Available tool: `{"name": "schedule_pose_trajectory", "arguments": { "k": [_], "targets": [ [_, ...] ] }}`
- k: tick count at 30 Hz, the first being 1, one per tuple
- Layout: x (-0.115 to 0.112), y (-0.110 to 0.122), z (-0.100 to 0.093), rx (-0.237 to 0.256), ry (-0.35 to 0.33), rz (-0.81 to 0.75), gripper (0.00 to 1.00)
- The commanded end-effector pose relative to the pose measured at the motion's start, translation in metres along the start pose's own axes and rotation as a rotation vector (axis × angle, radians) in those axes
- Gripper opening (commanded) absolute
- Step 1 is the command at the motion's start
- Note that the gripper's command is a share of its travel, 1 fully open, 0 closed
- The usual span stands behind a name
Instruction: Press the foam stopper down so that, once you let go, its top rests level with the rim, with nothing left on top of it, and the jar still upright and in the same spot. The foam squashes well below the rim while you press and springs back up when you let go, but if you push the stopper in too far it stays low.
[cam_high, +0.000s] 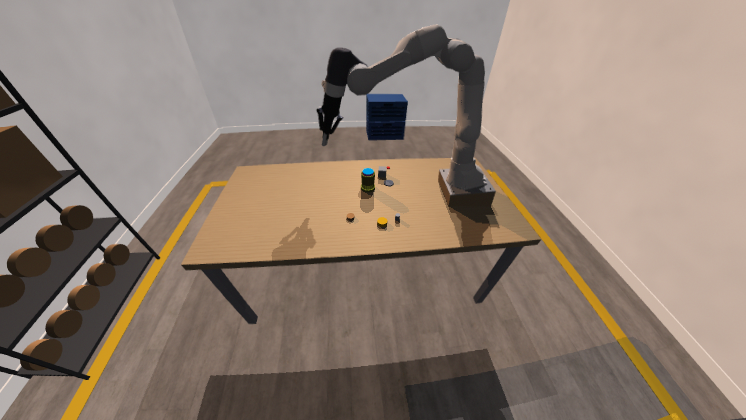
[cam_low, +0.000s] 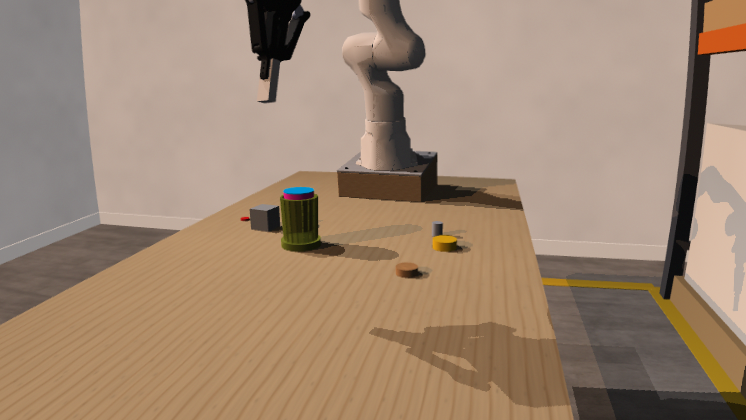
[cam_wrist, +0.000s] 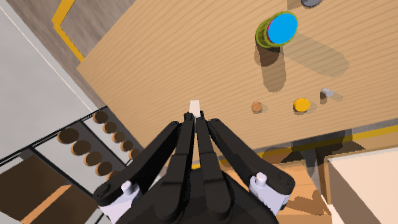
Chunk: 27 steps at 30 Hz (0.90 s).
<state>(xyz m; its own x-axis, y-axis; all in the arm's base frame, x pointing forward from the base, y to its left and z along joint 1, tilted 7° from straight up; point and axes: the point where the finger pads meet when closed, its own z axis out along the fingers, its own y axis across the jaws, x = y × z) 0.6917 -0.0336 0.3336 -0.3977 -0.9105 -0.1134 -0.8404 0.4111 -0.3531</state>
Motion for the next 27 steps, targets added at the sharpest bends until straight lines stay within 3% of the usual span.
{"name": "schedule_pose_trajectory", "arguments": {
  "k": [1, 27],
  "targets": [
    [-0.004, -0.006, 0.0, 0.015, -0.001, -0.028, 0.0],
    [0.008, 0.013, 0.012, -0.011, 0.007, 0.077, 0.0]
  ]
}}
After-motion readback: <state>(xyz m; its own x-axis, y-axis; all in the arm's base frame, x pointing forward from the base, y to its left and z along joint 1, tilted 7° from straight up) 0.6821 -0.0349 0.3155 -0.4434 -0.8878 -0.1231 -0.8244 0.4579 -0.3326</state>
